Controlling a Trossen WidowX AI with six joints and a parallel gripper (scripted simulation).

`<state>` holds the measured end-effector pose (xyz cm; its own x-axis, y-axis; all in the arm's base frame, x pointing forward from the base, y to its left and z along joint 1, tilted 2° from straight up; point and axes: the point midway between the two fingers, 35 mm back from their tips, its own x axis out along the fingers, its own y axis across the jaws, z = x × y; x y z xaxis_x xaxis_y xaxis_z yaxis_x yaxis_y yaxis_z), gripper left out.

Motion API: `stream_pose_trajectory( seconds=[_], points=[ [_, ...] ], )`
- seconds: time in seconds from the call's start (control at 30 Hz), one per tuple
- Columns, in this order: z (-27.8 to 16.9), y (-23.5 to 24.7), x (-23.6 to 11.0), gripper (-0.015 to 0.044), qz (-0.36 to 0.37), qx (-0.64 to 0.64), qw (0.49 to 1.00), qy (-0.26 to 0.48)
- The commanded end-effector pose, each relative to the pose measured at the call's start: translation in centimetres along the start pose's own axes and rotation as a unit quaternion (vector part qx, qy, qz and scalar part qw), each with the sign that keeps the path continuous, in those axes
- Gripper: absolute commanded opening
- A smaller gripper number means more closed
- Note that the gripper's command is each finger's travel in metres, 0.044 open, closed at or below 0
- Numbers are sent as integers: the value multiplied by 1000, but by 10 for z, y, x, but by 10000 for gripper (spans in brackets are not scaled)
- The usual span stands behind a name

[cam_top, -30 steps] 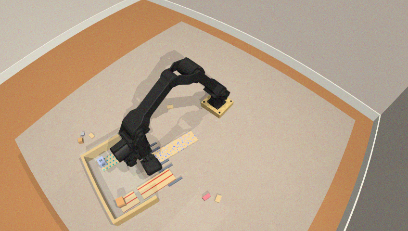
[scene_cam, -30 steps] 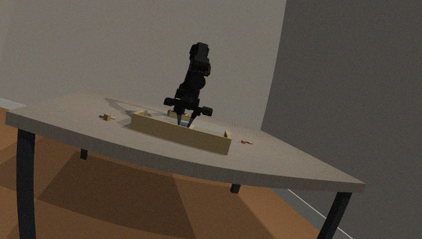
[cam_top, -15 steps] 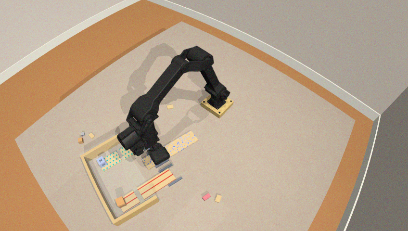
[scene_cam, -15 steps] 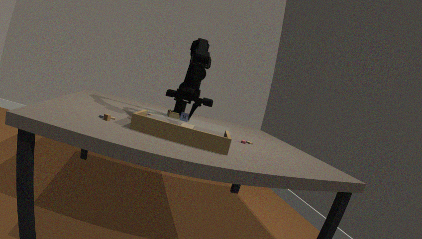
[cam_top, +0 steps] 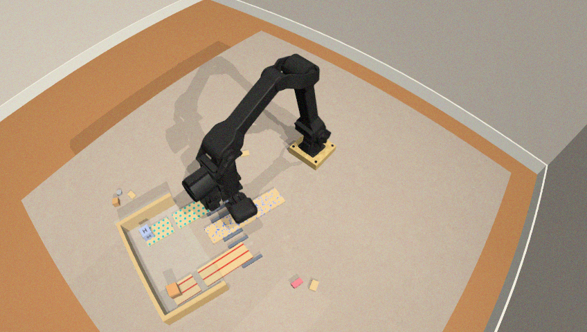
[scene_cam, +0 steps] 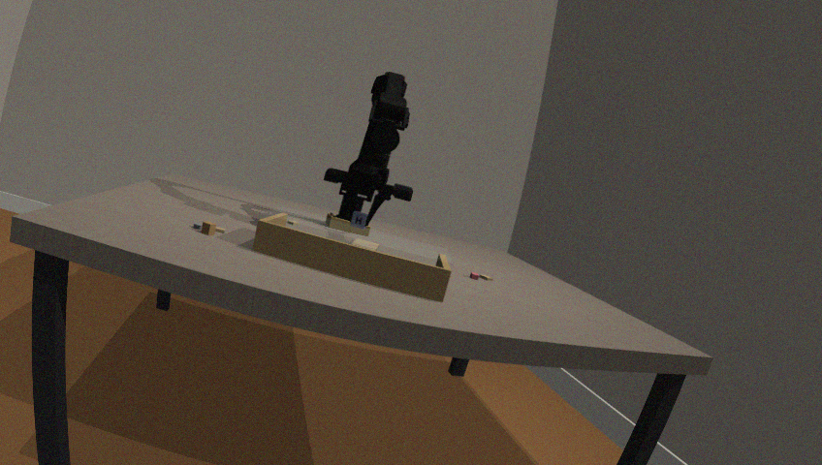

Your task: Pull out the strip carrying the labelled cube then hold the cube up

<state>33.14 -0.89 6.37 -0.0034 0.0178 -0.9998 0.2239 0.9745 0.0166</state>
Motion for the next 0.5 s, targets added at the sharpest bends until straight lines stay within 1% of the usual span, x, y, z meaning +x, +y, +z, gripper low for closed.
stream_pose_trajectory(
  seconds=[0.0,0.13,0.23,0.47],
  points=[
    [-10,-2,-2,0,0,-3,1000,-4],
    [-23,-5,0,0,0,-3,1000,-4],
    [-26,-5,-1,0,0,-3,1000,-4],
    [-26,-5,-33,0,0,-3,1000,-4]
  ],
)
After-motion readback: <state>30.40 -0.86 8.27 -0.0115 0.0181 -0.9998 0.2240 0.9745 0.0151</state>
